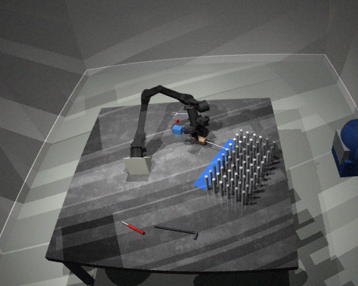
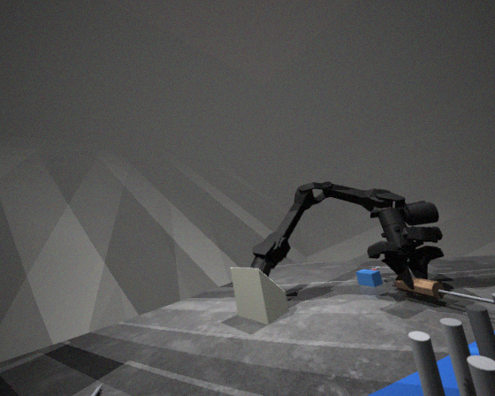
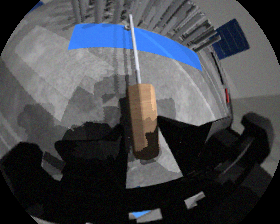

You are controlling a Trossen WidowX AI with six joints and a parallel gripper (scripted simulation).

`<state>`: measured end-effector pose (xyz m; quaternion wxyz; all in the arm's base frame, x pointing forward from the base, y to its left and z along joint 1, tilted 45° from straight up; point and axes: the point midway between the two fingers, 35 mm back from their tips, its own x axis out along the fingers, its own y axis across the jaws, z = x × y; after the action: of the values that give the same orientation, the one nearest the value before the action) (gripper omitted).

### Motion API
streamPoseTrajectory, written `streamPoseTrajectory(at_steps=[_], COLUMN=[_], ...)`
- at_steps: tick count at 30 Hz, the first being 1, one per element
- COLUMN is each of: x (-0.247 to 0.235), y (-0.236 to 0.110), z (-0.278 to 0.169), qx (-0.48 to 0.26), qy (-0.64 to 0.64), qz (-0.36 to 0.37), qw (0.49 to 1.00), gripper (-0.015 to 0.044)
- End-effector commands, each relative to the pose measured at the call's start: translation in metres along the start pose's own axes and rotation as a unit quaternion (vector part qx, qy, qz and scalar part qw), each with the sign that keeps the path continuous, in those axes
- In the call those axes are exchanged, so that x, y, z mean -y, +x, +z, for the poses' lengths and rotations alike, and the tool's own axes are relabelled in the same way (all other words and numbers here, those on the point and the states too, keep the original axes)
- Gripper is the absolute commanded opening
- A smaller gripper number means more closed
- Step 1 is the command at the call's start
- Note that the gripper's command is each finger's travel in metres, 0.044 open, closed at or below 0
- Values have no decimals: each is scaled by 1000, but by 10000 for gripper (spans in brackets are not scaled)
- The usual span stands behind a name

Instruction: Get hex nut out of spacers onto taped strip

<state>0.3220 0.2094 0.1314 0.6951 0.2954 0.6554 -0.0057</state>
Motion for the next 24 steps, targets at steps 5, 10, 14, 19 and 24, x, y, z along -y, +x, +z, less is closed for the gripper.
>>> streamPoseTrajectory(at_steps=[5, 10, 14, 19, 24], x=[1, 5, 7, 10, 15], y=[-13, -24, -30, -51, -75], z=[-13, -32, -31, -18, -5], qx=[2, 1, 1, 2, 2], qy=[-1, 1, 2, 1, -1], qz=[3, 2, 1, 0, -1], qw=[1000, 1000, 1000, 1000, 1000], gripper=[0, 0, 0, 0, 0])
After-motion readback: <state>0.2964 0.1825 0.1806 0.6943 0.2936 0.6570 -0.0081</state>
